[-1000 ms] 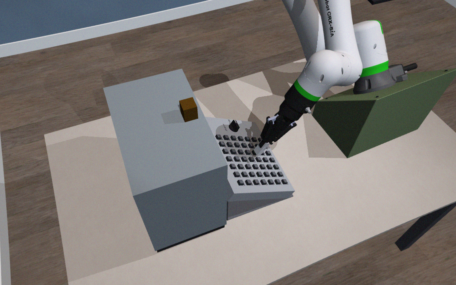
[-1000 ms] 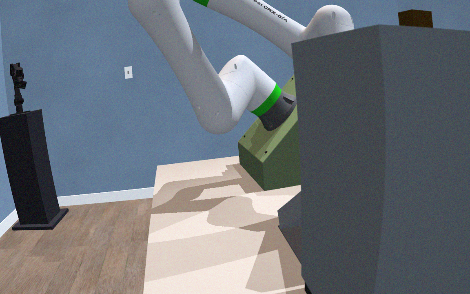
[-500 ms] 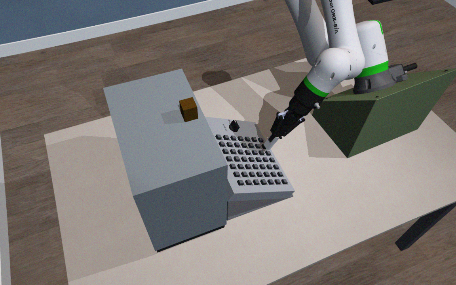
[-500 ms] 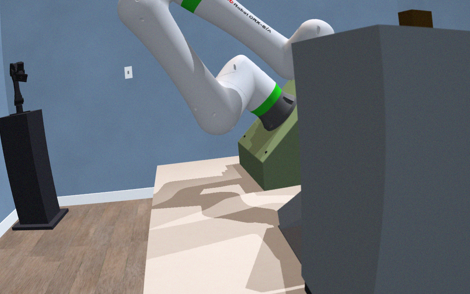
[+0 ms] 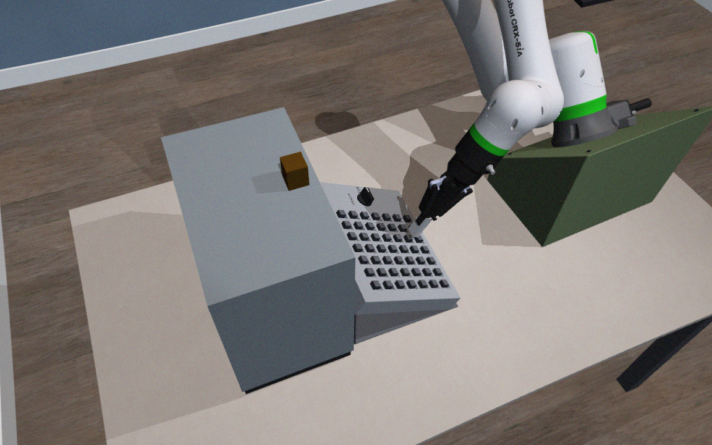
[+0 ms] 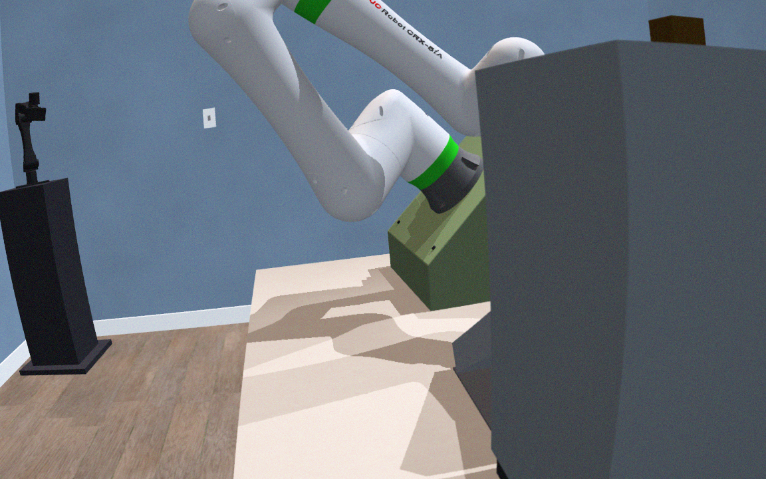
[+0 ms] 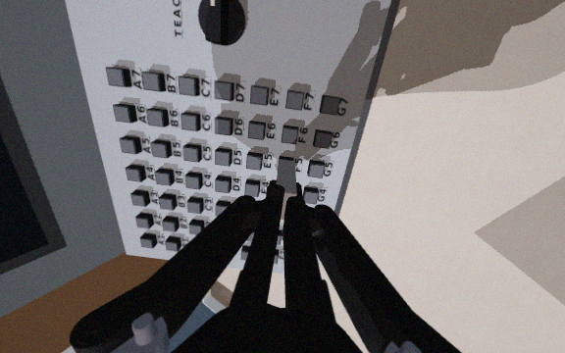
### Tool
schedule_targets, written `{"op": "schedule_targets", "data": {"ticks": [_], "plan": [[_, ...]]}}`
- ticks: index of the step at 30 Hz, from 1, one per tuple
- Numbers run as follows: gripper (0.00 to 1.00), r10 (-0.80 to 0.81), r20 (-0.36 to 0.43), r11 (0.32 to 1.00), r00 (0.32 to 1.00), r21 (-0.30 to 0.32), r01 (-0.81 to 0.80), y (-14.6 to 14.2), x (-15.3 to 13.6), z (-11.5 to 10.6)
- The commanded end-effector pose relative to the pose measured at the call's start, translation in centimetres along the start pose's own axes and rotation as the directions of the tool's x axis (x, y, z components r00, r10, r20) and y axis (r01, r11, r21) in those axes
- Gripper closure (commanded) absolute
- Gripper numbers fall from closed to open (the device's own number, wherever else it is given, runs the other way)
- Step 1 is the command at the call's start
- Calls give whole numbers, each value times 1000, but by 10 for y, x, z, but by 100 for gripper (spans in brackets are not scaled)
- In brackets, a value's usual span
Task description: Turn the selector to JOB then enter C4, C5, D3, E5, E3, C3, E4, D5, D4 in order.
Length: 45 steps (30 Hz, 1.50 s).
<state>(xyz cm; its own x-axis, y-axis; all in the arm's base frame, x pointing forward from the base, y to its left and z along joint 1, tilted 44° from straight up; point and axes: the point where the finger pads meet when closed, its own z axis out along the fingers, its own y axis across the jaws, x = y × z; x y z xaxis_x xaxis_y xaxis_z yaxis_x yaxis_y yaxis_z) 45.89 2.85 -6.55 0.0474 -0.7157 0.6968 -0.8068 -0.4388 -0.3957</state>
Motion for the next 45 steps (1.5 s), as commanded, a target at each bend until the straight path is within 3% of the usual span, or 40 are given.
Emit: {"op": "schedule_targets", "data": {"ticks": [1,45], "plan": [[100,0,1,1000,1000,1,0,0,0,4],[100,0,1,1000,1000,1,0,0,0,13]]}}
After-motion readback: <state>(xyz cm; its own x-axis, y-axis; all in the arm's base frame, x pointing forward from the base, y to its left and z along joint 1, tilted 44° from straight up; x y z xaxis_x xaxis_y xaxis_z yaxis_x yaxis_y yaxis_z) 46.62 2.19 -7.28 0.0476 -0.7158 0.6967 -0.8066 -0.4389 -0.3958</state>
